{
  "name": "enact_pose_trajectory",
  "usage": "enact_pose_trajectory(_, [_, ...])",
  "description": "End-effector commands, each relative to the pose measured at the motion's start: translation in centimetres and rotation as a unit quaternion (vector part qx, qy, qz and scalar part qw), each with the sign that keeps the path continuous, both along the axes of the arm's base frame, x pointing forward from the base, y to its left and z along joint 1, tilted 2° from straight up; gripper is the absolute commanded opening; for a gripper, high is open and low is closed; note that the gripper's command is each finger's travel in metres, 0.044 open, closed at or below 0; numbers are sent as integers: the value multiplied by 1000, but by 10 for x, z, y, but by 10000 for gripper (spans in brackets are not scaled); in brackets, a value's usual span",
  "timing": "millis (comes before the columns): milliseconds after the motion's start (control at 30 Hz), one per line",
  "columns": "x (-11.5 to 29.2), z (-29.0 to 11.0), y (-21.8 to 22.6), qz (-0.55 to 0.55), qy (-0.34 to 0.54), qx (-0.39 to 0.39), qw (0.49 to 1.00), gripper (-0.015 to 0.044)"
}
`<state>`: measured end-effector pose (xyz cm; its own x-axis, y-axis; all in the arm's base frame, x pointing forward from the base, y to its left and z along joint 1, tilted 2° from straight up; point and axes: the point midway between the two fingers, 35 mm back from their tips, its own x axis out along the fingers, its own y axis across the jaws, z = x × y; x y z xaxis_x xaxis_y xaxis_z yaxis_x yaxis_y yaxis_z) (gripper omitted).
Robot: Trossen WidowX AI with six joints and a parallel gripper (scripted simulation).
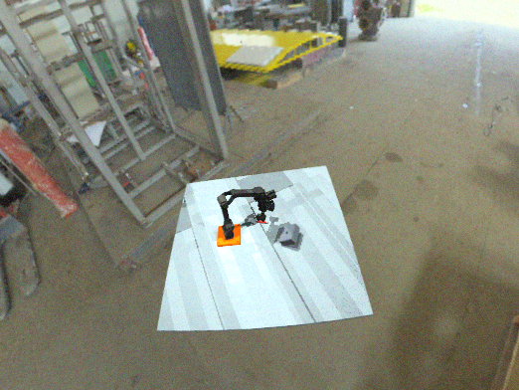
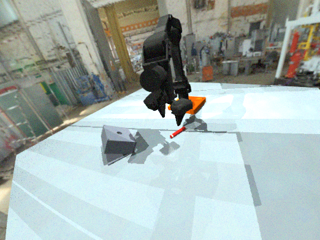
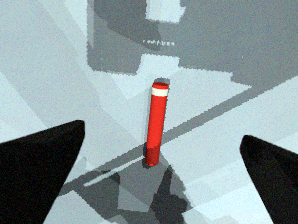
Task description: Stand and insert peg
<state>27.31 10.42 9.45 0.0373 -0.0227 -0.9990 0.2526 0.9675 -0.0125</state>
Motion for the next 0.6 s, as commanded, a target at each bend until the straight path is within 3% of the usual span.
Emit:
enact_pose_trajectory(0, [2, -4, -1, 1, 2, 3, 1000, 440])
enact_pose_trajectory(567, [5, -31, 0, 1, 2, 3, 1000, 440])
